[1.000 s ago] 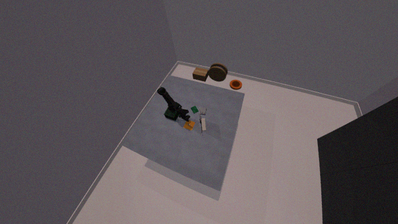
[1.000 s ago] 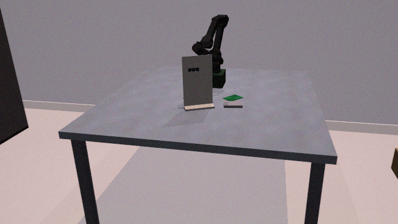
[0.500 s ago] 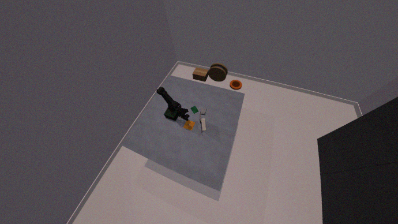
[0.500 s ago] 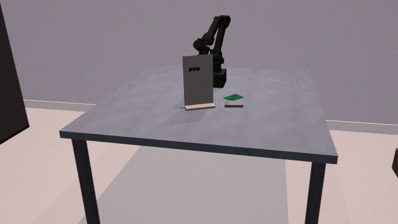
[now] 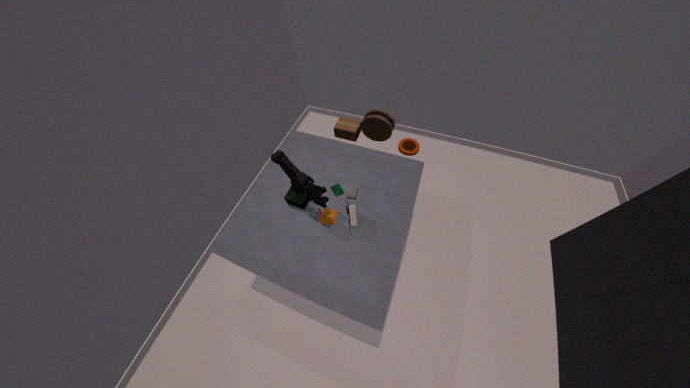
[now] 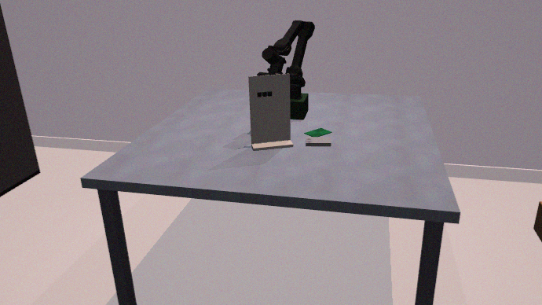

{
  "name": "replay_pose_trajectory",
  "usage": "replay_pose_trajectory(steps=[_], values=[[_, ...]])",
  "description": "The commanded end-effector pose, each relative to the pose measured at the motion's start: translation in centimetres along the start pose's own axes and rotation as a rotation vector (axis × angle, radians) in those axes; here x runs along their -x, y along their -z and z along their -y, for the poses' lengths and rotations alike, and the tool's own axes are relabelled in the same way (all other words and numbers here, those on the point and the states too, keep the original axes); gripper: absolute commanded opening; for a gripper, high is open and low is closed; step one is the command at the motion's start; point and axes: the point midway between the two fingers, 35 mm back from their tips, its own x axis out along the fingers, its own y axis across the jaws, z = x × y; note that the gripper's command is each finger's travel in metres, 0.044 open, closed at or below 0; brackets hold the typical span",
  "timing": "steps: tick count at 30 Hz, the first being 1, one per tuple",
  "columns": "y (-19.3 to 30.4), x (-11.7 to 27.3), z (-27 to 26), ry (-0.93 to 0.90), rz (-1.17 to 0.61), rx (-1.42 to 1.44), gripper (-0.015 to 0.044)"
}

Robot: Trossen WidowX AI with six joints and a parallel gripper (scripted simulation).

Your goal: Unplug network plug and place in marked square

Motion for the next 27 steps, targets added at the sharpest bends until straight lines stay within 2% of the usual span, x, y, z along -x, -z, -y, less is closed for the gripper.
replay_pose_trajectory(steps=[1, 22, 27], values=[[0.0, 1.3, 1.1, 0.010, 0.000, 0.000, 0.0156], [0.0, 7.0, 4.0, 0.015, 0.000, 0.001, 0.0156], [0.0, 7.0, 4.0, 0.015, 0.000, 0.001, 0.0287]])
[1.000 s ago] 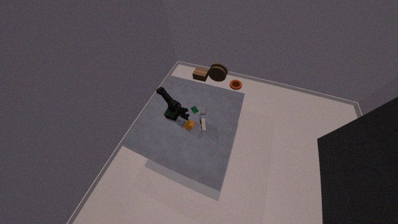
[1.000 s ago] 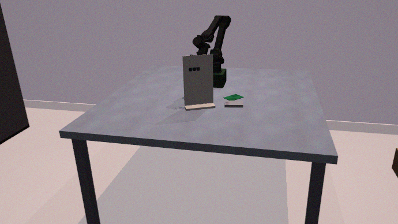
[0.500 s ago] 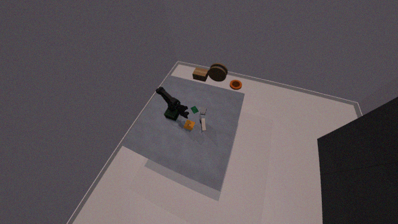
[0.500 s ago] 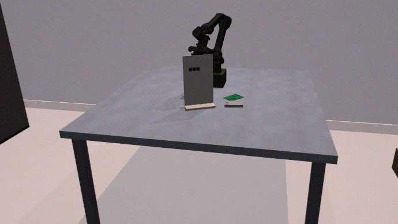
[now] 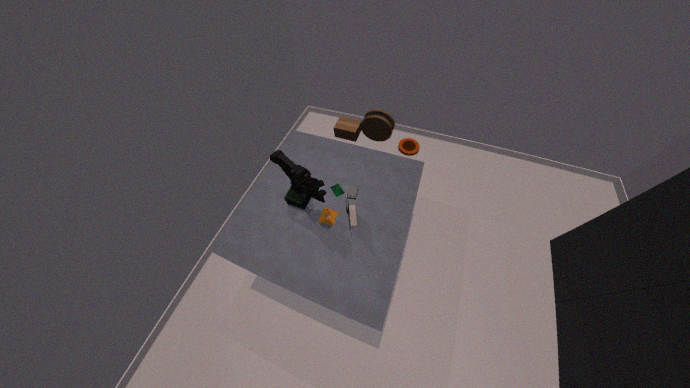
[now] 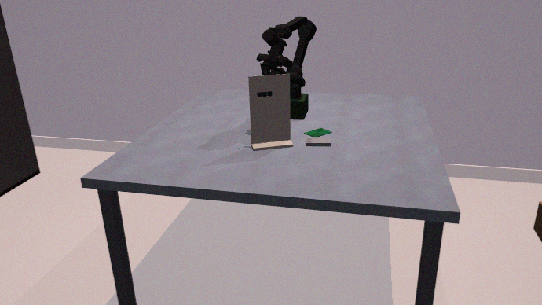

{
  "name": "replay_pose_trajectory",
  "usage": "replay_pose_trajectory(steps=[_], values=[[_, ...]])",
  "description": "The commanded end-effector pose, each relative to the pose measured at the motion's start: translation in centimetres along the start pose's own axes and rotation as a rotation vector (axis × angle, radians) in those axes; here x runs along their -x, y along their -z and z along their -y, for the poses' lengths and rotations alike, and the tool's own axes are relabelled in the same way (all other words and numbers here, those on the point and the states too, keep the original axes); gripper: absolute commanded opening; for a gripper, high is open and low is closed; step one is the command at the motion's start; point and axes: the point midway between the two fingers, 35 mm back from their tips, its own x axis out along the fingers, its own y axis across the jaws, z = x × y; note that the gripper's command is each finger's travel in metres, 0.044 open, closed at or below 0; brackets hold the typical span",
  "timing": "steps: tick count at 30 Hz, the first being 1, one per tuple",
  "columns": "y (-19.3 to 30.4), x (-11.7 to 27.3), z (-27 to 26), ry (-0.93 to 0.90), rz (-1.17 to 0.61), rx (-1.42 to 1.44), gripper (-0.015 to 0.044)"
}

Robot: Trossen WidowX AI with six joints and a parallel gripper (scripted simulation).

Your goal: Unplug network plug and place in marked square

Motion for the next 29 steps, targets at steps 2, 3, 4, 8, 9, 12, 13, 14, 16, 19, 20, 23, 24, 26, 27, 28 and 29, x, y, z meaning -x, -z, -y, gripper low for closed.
replay_pose_trajectory(steps=[2, 3, 4, 8, 9, 12, 13, 14, 16, 19, 20, 23, 24, 26, 27, 28, 29], values=[[-0.01, 0.22, 0.10, 0.003, 0.001, 0.001, 0.0340], [-0.01, 0.22, 0.10, 0.003, 0.001, 0.001, 0.0366], [-0.01, 0.22, 0.10, 0.003, 0.001, 0.001, 0.0392], [-0.01, 0.22, 0.10, 0.003, 0.001, 0.001, 0.0440], [-0.01, 0.22, 0.10, 0.003, 0.001, 0.001, 0.0440], [-0.01, 0.22, 0.10, 0.003, 0.001, 0.001, 0.0440], [-0.01, 0.22, 0.10, 0.003, 0.001, 0.001, 0.0440], [-0.01, 0.22, 0.10, 0.003, 0.001, 0.001, 0.0440], [-0.01, 0.22, 0.10, 0.003, 0.001, 0.001, 0.0440], [-0.01, 0.22, 0.10, 0.003, 0.001, 0.001, 0.0440], [-0.01, 0.22, 0.10, 0.003, 0.001, 0.001, 0.0440], [-0.01, 0.22, 0.10, 0.003, 0.001, 0.001, 0.0440], [-0.01, 0.22, 0.10, 0.003, 0.001, 0.001, 0.0440], [-0.01, 0.22, 0.10, 0.003, 0.001, 0.001, 0.0440], [-0.01, 0.22, 0.10, 0.003, 0.001, 0.001, 0.0440], [-0.01, 0.22, 0.10, 0.003, 0.001, 0.001, 0.0440], [-0.01, 0.22, 0.10, 0.003, 0.001, 0.001, 0.0440]])
